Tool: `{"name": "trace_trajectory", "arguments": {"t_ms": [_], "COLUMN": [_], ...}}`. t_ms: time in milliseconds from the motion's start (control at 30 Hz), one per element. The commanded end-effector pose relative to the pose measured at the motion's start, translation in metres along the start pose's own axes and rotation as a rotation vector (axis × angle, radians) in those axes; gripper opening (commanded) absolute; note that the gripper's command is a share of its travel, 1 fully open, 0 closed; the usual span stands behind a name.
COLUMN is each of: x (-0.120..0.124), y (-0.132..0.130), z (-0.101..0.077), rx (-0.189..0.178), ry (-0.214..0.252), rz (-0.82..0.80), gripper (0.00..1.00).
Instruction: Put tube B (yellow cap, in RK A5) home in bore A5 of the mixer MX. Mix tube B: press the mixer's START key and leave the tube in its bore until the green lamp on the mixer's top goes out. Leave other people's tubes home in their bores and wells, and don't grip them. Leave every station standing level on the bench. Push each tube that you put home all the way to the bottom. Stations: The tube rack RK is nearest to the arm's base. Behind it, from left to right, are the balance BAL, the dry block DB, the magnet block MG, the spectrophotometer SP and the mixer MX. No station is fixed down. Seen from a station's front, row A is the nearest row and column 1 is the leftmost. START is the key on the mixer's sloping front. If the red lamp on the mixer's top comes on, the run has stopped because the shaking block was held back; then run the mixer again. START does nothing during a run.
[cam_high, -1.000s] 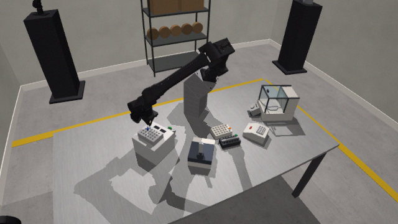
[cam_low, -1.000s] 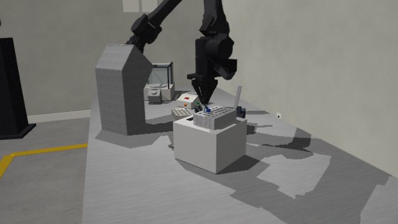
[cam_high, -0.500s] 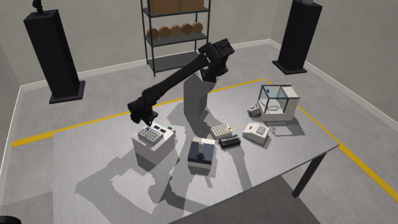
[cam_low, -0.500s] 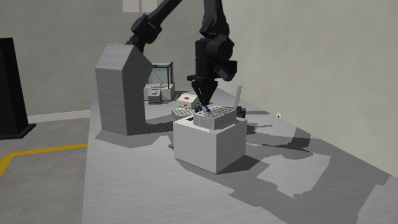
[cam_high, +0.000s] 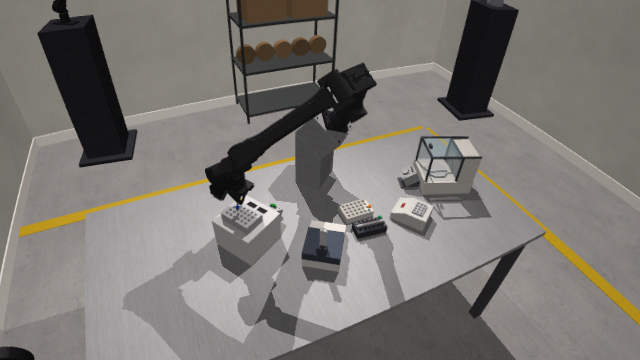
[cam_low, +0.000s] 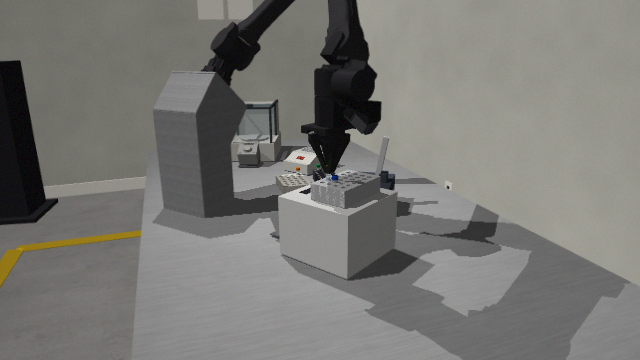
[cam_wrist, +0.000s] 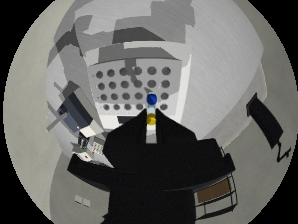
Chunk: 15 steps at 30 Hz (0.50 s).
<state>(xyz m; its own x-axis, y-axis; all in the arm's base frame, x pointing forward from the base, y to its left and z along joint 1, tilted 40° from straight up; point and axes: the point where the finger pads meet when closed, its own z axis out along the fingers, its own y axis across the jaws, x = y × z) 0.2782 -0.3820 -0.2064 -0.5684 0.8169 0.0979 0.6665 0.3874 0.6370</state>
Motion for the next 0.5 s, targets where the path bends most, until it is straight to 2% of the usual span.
{"name": "trace_trajectory", "arguments": {"t_ms": [0,467], "x": [-0.0162,-0.0178], "y": [0.0020,0.0011], "z": [0.0014,0.0066], "rx": [0.002,0.002], "ry": [-0.014,-0.016], "rz": [-0.003,-0.003], "gripper": [0.09,0.09]}}
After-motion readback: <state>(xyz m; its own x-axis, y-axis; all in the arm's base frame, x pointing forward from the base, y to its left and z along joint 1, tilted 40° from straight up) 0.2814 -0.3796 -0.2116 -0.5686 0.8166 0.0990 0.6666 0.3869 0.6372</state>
